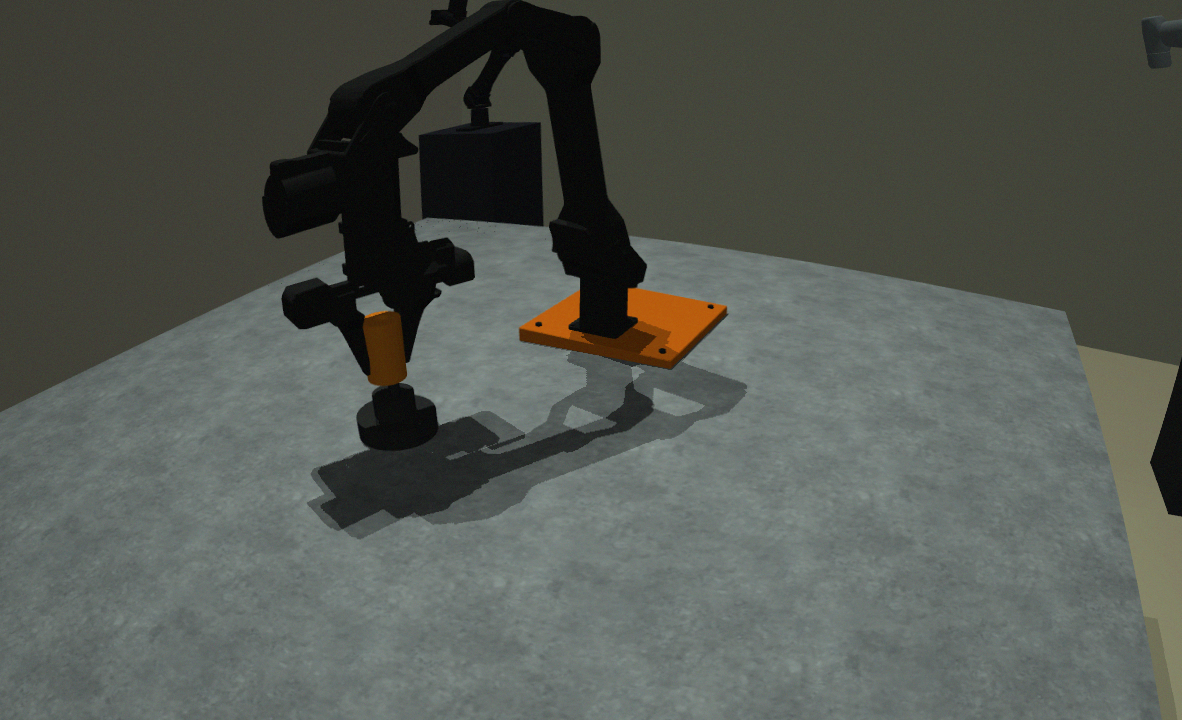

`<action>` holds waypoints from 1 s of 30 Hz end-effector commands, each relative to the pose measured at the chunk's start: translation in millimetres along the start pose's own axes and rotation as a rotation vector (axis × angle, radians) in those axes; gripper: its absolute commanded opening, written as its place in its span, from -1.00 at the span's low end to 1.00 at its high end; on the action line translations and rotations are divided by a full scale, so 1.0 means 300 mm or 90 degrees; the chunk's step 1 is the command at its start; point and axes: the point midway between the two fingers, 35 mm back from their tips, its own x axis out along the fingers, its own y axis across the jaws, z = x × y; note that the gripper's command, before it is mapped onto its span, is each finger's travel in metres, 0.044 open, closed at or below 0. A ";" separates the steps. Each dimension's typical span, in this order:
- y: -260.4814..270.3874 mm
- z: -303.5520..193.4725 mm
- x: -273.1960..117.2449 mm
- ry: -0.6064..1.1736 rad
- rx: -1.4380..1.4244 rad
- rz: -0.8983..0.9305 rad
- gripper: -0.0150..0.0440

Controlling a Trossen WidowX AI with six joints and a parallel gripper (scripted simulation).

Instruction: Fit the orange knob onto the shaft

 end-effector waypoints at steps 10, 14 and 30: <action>0.016 -0.001 -0.020 -0.002 -0.136 -0.003 -0.49; 0.019 -0.002 -0.011 -0.002 -0.136 -0.003 -0.49; 0.010 0.000 -0.006 -0.002 -0.136 -0.003 -0.49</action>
